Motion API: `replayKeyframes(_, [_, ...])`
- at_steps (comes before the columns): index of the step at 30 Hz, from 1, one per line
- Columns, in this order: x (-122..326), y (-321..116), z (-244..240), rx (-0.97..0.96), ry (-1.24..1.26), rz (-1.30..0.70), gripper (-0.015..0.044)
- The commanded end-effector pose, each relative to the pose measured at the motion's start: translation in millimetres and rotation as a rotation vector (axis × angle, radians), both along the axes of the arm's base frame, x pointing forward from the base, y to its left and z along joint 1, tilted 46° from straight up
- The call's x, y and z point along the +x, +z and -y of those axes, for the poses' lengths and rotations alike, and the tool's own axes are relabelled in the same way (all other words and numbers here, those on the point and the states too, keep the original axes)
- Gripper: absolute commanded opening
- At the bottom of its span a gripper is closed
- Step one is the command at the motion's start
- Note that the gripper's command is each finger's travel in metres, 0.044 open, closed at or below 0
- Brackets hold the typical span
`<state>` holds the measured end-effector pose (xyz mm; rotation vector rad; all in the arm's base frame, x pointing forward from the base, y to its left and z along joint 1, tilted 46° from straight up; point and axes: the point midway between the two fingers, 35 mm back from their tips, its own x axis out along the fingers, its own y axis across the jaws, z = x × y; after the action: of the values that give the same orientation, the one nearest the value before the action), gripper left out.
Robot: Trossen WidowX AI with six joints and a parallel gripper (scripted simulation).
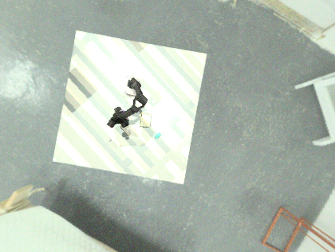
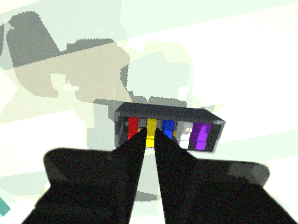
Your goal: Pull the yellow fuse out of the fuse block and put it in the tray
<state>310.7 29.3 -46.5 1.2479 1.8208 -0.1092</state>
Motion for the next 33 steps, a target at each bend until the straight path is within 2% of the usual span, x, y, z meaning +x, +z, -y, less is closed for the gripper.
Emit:
replayKeyframes(1, [1.2, 2.3, 1.9, -0.002, 0.003, 0.005, 0.0000])
replayKeyframes(33, [2.8, 13.1, 13.2, -0.002, 0.001, 0.003, 0.0000])
